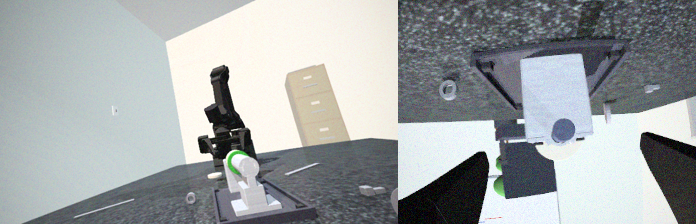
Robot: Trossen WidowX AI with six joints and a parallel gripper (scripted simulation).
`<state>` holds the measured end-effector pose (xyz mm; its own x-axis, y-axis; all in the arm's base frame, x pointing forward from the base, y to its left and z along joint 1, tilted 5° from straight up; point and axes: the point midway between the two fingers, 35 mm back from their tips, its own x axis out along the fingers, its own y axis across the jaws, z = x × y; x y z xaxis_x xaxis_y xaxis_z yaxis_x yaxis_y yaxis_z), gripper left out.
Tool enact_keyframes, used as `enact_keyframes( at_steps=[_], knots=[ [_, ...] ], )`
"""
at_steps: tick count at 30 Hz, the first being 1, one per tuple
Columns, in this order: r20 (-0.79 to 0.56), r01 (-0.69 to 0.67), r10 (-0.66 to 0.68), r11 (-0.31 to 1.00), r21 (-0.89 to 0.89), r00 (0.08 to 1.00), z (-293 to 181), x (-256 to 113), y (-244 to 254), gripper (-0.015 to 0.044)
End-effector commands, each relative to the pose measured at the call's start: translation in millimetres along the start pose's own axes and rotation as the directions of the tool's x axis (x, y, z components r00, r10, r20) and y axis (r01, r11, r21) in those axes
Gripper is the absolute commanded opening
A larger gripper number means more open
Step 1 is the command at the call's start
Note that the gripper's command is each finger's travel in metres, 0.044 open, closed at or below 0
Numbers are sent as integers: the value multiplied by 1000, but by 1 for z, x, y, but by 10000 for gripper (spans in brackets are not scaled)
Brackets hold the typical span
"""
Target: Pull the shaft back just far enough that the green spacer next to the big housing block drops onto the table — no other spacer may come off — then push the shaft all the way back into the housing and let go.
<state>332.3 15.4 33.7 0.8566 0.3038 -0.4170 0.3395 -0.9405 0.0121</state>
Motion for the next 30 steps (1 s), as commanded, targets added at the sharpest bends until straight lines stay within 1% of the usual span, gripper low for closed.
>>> enact_keyframes(
  at_steps=[1,20,30],
  knots=[
    [-2,4,-4,1000,4,1000,-1,1,-1,440],
    [-2,4,-4,1000,4,1000,-2,3,-1,440],
    [-3,4,-4,1000,4,1000,-3,15,0,440]
  ],
)
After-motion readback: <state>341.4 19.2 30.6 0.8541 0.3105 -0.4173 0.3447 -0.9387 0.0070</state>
